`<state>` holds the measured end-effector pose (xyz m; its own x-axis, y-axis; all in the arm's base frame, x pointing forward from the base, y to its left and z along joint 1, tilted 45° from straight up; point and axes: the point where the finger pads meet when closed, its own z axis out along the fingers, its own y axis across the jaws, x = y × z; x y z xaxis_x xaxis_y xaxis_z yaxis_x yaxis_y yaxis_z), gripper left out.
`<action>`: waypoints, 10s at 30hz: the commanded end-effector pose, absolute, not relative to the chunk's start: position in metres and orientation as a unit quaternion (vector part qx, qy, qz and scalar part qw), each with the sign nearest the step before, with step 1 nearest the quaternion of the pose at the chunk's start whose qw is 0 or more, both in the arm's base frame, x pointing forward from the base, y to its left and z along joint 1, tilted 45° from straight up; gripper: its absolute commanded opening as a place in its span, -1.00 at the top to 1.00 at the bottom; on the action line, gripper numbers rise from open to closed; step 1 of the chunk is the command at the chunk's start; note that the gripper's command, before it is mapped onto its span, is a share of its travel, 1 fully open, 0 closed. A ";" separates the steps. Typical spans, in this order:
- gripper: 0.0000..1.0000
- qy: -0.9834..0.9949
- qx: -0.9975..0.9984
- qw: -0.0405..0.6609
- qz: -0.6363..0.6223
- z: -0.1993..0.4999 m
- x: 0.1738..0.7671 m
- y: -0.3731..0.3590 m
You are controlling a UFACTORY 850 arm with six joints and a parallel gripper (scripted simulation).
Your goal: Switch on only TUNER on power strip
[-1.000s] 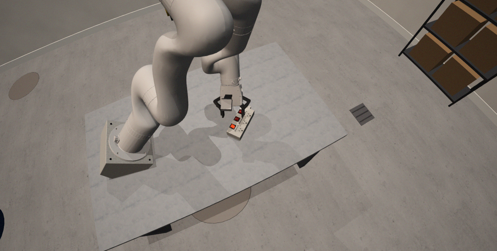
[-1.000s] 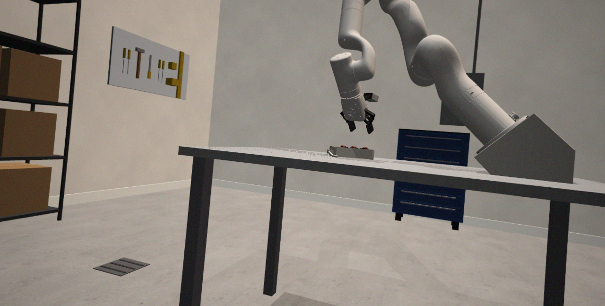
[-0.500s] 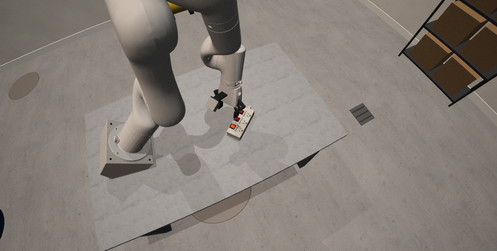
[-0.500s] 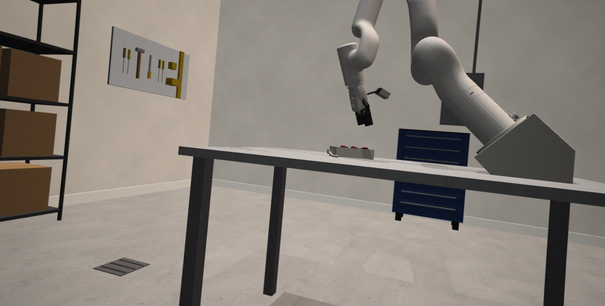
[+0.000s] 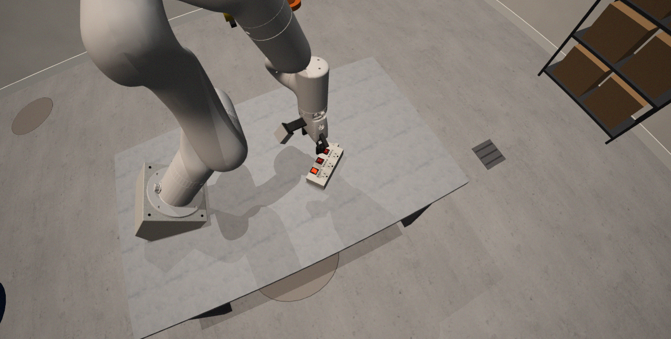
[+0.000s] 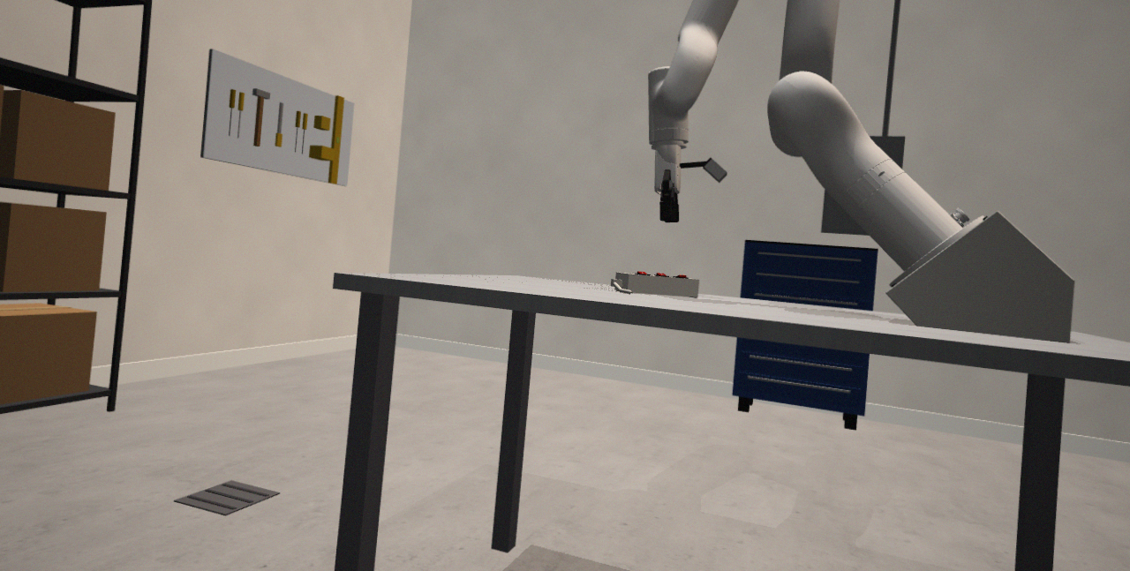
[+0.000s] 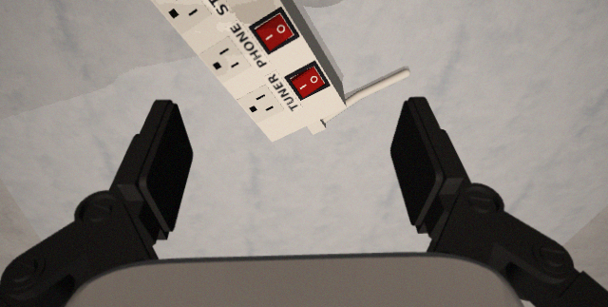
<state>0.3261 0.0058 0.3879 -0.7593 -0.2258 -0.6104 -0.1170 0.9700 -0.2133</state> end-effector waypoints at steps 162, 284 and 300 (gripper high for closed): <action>1.00 0.347 0.857 0.158 0.347 0.368 0.417 0.015; 1.00 0.347 0.857 0.158 0.347 0.354 0.432 0.015; 1.00 0.347 0.857 0.158 0.347 0.353 0.433 0.015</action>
